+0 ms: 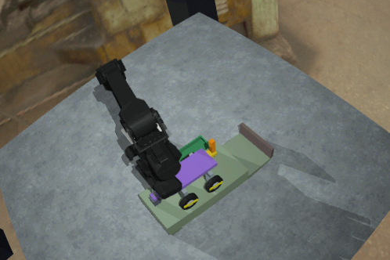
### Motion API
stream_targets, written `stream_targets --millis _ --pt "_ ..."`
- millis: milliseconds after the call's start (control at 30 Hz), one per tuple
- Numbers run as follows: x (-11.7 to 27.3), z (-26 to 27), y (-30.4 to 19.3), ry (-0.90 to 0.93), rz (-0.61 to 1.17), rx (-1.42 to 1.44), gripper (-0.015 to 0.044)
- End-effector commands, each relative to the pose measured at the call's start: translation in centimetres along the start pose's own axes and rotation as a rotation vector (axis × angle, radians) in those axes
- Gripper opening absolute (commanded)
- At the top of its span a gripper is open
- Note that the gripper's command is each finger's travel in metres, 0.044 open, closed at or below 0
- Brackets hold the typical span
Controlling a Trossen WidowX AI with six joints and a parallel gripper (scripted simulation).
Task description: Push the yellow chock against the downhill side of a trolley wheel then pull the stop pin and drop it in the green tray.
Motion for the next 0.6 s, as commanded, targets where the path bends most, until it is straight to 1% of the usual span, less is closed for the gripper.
stream_targets --millis 0,567 --pt "0.4 -0.1 -0.2 -0.005 0.007 -0.006 0.0" --pt "1.4 -0.2 -0.4 -0.005 0.007 -0.006 0.0"
Point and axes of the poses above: the point midway between the two fingers, 35 mm back from their tips, its own x axis back along the fingers, its own z axis across the jaws, y = z × x, the point moved 4 cm from there along x, back along the fingers, and after that the axes turned 12 degrees about -x, right-handed, at the moved point
